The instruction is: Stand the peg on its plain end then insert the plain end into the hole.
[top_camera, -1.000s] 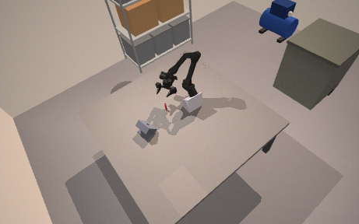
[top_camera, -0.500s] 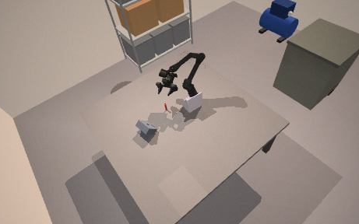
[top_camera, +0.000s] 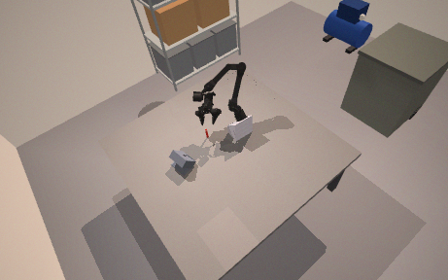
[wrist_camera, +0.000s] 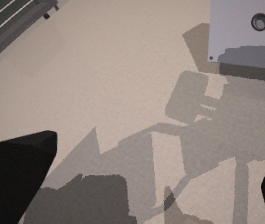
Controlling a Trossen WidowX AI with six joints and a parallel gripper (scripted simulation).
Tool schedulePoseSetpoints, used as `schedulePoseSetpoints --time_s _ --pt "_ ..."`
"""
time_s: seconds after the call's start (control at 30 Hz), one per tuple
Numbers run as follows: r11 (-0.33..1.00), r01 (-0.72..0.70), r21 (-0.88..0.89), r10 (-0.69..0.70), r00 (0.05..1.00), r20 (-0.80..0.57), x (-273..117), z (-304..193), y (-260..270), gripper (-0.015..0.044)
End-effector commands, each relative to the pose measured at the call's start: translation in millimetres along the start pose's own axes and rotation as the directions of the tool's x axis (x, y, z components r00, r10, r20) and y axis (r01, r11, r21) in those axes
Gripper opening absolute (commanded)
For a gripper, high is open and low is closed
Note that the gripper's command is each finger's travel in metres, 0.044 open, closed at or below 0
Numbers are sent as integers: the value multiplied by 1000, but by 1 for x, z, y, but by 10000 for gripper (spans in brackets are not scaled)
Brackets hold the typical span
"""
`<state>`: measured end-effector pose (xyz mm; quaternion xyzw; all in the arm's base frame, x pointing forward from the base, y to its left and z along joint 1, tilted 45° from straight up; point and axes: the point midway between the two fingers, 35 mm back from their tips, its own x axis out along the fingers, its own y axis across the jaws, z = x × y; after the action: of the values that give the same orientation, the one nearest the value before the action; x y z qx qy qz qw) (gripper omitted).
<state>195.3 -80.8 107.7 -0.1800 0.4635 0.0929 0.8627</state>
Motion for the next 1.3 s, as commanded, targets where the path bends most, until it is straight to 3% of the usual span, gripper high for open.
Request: schedulePoseSetpoints --time_s 0.0,0.3,0.67,1.03,1.27 --pt "999 -7 39 11 993 -114 5 -7 -1 440" --pt "997 35 73 -3 920 -392 14 -21 -4 440" --pt "986 167 -28 -145 743 -654 17 -25 -14 440" --pt "910 313 -273 -406 533 -743 17 -6 -29 440" --pt "902 321 -290 -424 520 -741 17 -4 -30 440"
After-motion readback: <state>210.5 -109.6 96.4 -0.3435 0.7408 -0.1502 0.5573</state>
